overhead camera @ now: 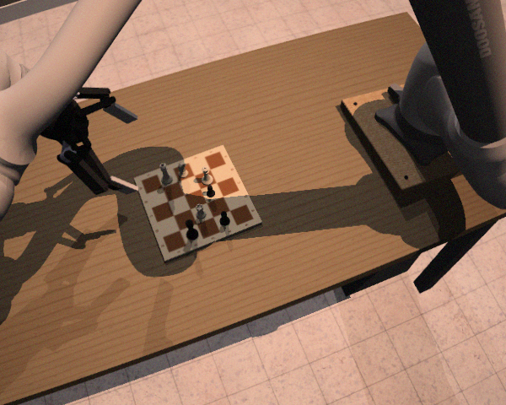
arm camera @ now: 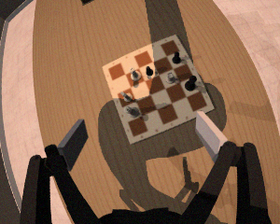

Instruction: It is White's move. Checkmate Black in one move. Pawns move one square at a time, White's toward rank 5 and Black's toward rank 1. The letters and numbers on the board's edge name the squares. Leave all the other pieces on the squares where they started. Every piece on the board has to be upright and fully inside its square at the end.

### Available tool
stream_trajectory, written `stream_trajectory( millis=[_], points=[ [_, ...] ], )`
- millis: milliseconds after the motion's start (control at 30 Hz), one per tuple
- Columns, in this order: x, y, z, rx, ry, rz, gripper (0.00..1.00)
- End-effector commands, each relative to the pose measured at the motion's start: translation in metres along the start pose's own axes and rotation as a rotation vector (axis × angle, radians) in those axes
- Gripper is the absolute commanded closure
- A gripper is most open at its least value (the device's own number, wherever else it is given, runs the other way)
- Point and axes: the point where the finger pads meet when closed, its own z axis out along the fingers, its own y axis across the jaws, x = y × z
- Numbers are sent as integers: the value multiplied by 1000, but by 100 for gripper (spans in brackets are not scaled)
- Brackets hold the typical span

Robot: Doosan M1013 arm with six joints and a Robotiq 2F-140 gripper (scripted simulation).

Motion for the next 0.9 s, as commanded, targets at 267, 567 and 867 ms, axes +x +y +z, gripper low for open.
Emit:
stream_trajectory(
  millis=[267,567,867],
  points=[
    [67,-25,49,-144,-325,199,0],
    [101,-33,78,-229,-459,293,0],
    [105,-34,83,-242,-477,306,0]
  ],
)
